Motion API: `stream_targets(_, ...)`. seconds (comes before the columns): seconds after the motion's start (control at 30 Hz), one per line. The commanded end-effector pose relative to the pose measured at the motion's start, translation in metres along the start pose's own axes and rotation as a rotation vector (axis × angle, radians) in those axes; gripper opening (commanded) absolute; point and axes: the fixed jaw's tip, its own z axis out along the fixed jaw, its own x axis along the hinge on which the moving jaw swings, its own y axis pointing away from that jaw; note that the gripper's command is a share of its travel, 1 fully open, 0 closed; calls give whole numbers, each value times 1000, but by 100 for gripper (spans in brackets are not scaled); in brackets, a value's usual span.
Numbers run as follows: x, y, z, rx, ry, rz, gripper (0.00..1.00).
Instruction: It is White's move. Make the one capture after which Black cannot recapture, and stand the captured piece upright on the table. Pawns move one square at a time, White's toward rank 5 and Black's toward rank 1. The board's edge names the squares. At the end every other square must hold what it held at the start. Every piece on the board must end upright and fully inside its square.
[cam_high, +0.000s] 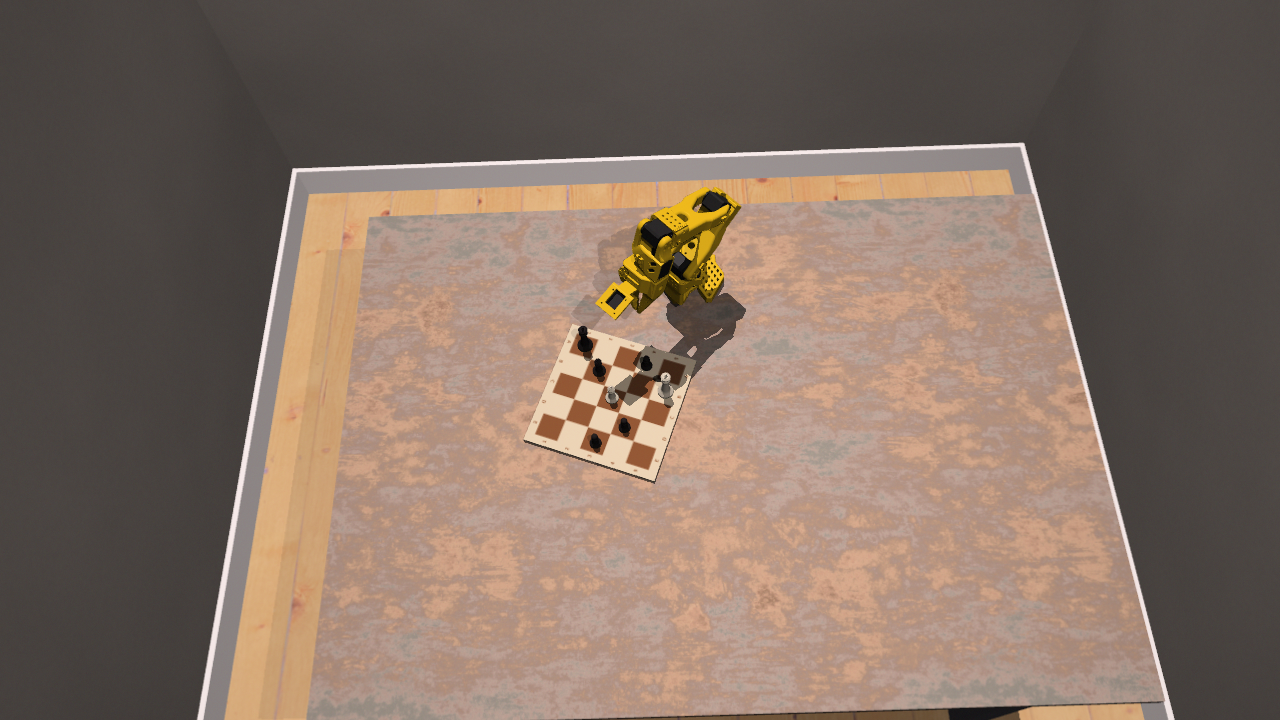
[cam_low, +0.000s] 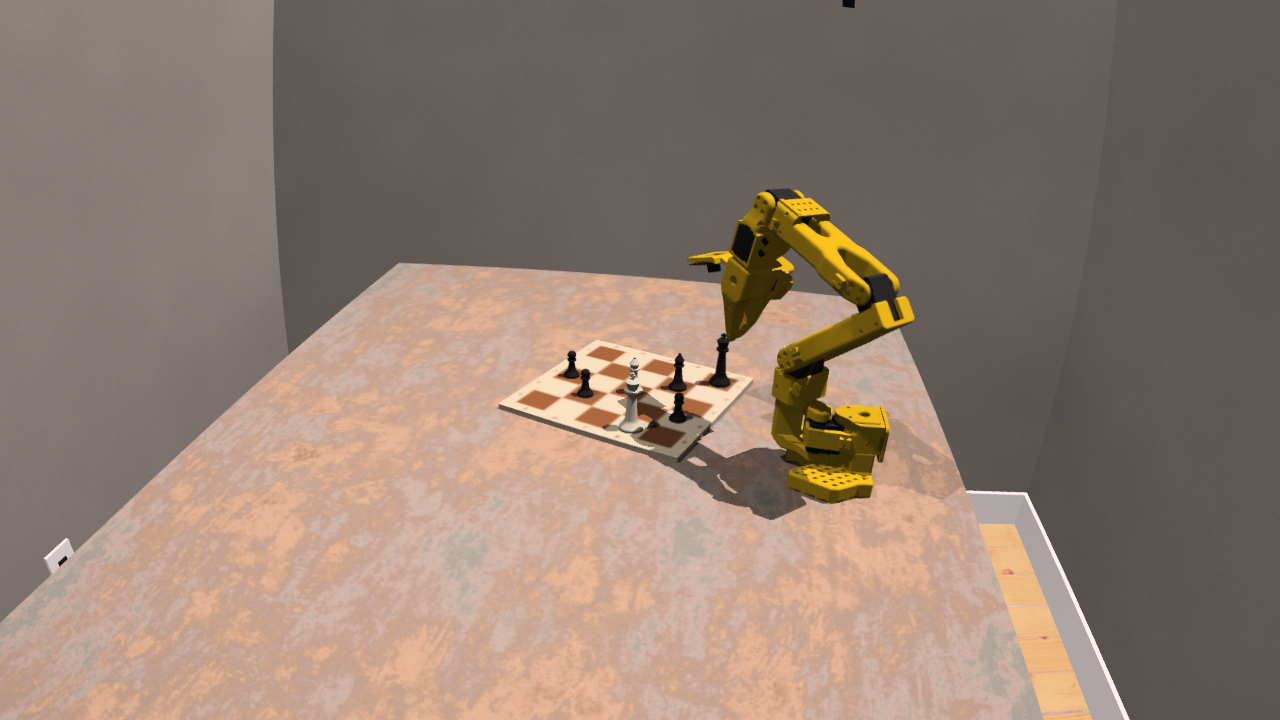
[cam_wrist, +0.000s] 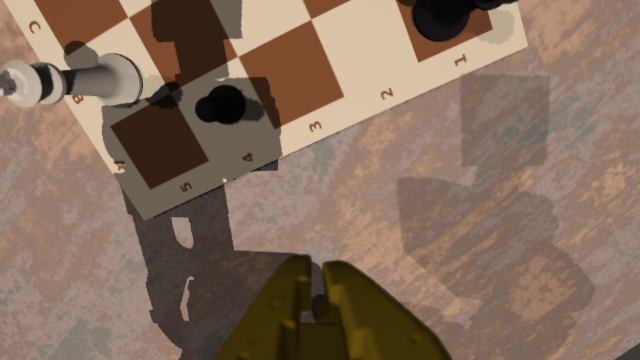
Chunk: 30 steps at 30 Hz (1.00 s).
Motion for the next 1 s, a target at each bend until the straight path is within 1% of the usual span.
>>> stream_targets(0.0, 3, 2, 0, -5, 9, -16, 0)
stream_targets(0.57, 5, 2, 3, -5, 9, -16, 0)
stream_targets(0.7, 7, 2, 8, -5, 9, -16, 0)
stream_targets(0.87, 10, 2, 21, -5, 9, -16, 0)
stream_targets(0.93, 10, 2, 21, -5, 9, -16, 0)
stream_targets(0.97, 11, 2, 25, -5, 9, -16, 0)
